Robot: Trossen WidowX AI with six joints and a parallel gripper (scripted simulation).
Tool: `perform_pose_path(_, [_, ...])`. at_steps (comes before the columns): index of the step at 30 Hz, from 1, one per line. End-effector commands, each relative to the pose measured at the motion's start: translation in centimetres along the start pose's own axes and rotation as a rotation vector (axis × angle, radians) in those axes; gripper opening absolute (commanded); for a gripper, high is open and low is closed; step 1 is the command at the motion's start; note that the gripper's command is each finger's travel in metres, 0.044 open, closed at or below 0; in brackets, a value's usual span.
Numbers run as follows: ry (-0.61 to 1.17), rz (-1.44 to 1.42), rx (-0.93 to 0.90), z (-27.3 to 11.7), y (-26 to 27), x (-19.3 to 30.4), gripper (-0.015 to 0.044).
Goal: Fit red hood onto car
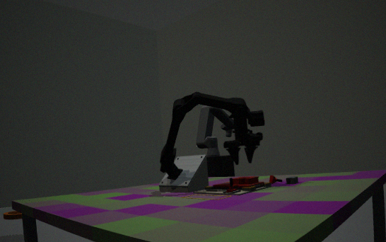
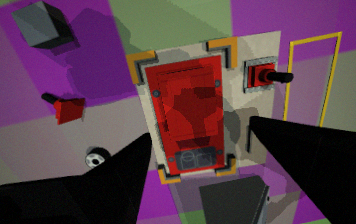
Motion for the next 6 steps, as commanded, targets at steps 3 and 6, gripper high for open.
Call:
perform_pose_path(3, [0.001,0.004,-0.003,-0.09,0.03,0.04,0.044])
perform_pose_path(6, [0.001,0.004,-0.003,-0.09,0.03,0.04,0.044])
Point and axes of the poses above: the point midway between the two fingers, 35 mm back from their tips, its own z axis out along the fingers, its own y axis across the jaws, x = y × z, the point moved 9 cm from there along -z, back along the fingers, and after that the axes turned 6 degrees about z, right-handed, at the moved point
